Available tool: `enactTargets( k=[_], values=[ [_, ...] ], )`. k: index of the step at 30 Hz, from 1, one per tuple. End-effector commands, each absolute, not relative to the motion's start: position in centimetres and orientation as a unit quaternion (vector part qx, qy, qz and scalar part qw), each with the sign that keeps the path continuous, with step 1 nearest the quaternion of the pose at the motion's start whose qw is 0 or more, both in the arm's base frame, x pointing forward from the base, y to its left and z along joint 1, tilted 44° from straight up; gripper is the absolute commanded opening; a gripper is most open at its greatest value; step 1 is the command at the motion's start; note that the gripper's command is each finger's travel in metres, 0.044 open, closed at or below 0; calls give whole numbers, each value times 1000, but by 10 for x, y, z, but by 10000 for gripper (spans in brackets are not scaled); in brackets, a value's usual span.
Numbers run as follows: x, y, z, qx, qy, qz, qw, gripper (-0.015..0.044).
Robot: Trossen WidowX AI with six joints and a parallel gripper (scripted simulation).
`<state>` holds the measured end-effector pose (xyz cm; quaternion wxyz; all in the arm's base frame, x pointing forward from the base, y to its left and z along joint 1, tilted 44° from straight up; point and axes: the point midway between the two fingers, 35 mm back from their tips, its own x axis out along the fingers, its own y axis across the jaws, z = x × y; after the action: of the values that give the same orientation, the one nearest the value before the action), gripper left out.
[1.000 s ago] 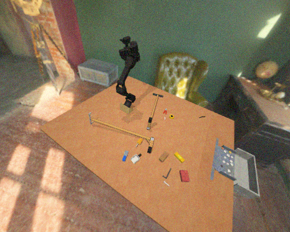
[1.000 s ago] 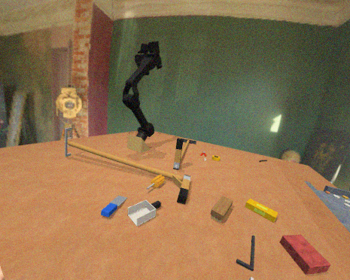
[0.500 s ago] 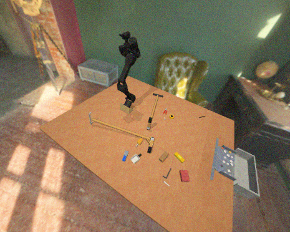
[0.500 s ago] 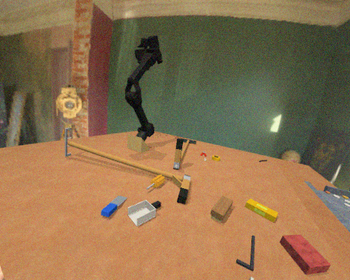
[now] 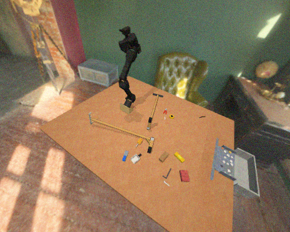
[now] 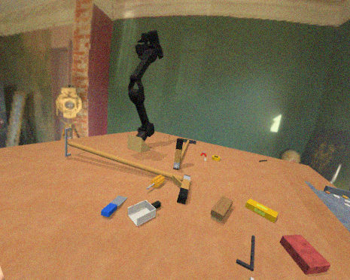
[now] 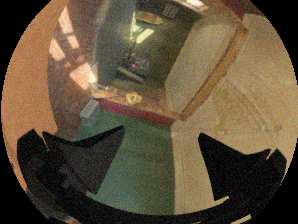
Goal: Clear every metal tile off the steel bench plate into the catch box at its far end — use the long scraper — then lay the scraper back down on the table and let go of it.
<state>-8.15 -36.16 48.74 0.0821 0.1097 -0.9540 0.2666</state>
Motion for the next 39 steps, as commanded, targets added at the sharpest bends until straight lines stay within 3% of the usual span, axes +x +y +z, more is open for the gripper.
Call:
enactTargets(
  k=[1, 28, 39],
  values=[
    [-81, -364, 497, 112, -953, 269, 83, 440],
    [-80, -391, 527, 127, -956, 249, 84, 440],
    [-68, -369, 553, 159, -892, 390, 164, 440]
  ],
)
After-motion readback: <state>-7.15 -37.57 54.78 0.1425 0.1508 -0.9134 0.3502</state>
